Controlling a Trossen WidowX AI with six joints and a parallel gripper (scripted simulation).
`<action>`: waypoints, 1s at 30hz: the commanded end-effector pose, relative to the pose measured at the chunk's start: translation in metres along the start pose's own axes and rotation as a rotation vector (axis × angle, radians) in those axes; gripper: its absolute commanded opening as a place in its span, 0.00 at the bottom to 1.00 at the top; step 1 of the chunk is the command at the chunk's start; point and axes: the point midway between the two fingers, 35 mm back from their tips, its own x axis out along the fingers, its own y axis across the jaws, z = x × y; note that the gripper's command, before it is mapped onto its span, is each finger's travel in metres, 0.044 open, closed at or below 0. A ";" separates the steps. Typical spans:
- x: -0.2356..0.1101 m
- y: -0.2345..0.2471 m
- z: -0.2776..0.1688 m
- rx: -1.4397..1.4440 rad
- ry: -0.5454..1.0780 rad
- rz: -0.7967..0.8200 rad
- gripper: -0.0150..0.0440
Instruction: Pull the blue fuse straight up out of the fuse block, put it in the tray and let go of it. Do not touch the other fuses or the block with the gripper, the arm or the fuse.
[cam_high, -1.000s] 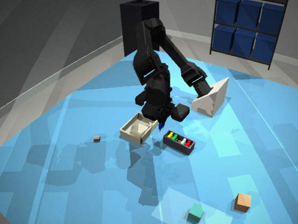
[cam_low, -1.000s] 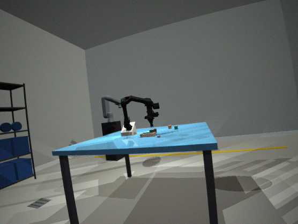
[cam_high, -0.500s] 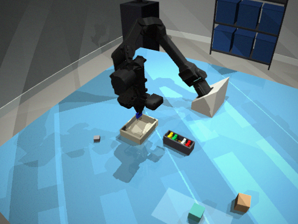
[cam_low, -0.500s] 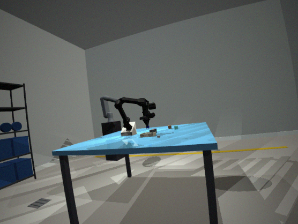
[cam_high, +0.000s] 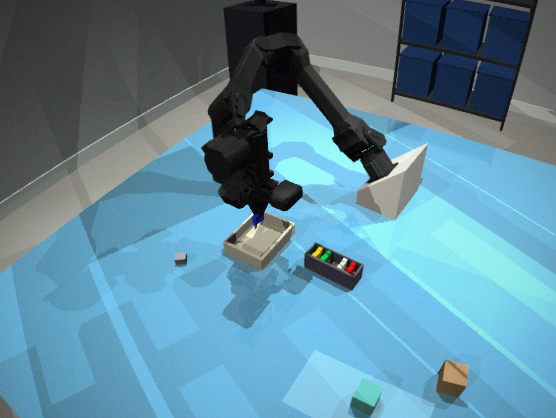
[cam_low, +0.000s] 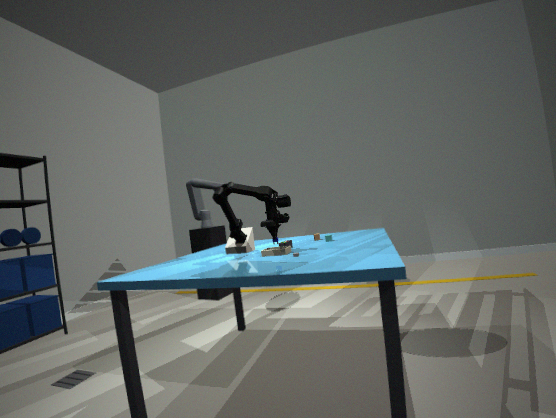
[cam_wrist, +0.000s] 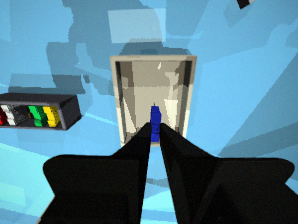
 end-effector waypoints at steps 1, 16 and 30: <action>0.007 -0.001 0.000 -0.002 0.000 -0.005 0.25; 0.022 -0.001 -0.001 0.000 0.001 -0.002 0.34; -0.007 -0.001 0.000 -0.002 0.000 -0.003 0.81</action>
